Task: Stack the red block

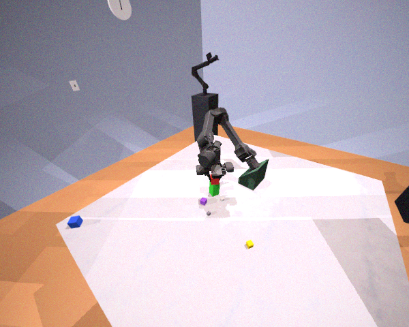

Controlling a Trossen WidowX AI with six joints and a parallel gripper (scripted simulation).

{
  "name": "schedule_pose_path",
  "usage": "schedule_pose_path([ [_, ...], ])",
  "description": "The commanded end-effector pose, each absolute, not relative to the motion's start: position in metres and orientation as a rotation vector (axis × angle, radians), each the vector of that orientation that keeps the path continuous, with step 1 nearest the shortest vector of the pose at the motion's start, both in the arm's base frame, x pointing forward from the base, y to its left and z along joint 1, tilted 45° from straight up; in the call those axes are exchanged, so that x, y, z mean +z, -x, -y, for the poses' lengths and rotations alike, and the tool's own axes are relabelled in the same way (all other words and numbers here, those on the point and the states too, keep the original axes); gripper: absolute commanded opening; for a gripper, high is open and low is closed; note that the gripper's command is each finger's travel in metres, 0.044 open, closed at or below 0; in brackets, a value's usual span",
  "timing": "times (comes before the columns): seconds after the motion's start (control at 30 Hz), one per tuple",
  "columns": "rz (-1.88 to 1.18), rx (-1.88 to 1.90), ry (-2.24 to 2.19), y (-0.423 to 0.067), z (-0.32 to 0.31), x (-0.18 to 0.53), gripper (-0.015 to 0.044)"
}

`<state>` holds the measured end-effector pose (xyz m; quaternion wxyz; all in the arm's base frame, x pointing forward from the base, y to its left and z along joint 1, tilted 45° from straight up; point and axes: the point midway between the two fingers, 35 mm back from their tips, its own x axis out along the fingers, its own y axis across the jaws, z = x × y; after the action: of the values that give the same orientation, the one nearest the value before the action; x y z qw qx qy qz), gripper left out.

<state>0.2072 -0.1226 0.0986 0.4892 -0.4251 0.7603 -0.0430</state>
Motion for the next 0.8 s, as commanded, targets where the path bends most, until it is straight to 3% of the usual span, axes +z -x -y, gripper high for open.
schedule_pose_path([
  [0.0,-1.848,-0.105,1.033,-0.2071,0.1227,0.0986,0.0079],
  [0.47,-1.848,-0.105,1.033,-0.2071,0.1227,0.0986,0.044],
  [0.77,-1.848,-0.105,1.033,-0.2071,0.1227,0.0986,0.044],
])
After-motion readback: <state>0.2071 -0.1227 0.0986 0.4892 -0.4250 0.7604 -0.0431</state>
